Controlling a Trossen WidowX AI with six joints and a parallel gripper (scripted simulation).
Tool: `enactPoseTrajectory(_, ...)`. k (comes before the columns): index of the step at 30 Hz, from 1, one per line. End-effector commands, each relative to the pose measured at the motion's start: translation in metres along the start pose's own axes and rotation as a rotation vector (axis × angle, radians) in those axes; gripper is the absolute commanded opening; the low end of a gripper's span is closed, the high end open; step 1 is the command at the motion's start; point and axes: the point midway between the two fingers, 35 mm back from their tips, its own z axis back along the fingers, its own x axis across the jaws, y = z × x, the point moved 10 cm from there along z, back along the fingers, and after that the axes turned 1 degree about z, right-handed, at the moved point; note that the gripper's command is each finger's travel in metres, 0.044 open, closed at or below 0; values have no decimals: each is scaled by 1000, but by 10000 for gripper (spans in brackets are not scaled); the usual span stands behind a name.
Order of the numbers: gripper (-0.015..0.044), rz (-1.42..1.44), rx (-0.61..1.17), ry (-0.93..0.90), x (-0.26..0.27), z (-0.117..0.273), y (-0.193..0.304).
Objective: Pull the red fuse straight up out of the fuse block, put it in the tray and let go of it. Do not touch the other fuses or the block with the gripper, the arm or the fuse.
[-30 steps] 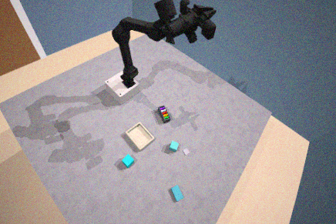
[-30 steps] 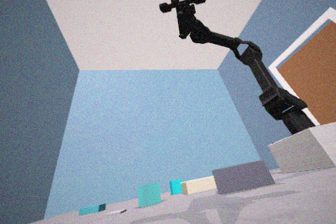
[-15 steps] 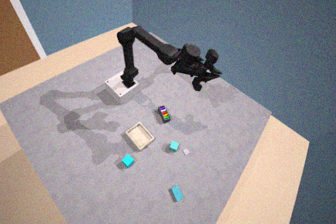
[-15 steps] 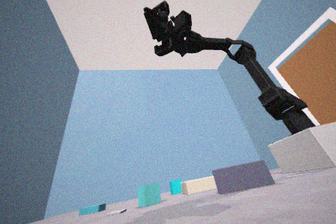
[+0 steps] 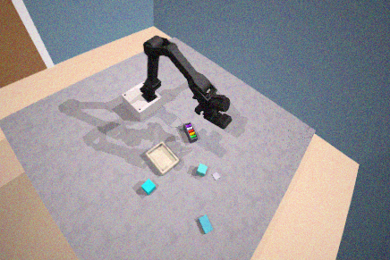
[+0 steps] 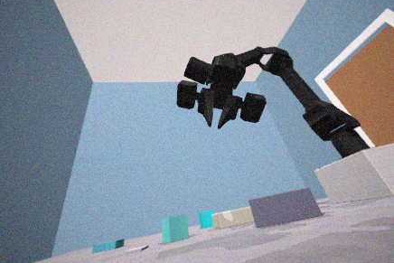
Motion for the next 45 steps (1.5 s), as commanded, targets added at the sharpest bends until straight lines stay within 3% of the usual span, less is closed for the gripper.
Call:
enactPoseTrajectory(1,61,-178,166,-171,33,-20,15)
enactPoseTrajectory(7,61,-352,401,-346,73,-35,33)
enactPoseTrajectory(45,61,-351,401,-346,83,-61,43)
